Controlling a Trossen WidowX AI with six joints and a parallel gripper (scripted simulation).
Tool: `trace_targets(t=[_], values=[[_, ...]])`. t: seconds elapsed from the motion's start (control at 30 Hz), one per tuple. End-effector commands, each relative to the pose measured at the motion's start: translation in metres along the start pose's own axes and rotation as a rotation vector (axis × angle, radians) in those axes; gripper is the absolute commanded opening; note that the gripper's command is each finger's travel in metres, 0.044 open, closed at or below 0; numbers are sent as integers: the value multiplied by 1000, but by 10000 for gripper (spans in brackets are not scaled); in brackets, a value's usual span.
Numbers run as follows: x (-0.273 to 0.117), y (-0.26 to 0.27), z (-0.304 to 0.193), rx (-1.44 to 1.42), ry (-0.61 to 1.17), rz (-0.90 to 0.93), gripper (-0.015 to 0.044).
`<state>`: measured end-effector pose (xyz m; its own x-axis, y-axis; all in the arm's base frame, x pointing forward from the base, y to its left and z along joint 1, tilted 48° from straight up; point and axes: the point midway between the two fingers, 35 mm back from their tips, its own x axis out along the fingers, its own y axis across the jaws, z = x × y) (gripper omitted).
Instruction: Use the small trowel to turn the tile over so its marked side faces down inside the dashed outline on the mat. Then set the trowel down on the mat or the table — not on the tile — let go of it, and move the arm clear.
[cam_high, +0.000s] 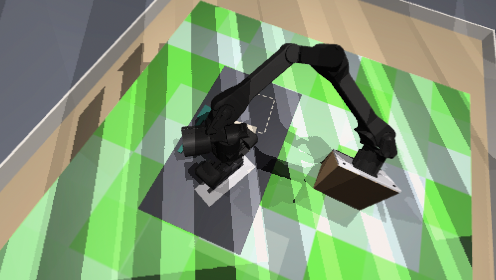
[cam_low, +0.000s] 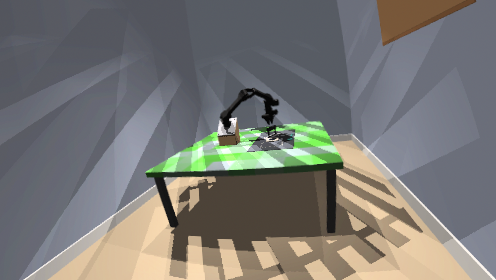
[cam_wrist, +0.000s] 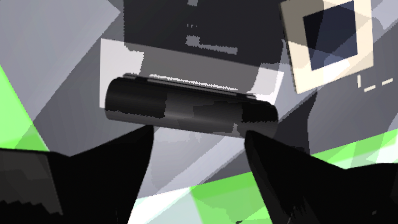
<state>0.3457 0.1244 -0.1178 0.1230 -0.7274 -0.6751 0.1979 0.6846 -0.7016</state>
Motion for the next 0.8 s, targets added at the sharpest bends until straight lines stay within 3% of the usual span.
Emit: trace_targets(t=[0.0,0.77], values=[[-1,1,1,154,2,4,270],[-1,1,2,955,4,4,270]])
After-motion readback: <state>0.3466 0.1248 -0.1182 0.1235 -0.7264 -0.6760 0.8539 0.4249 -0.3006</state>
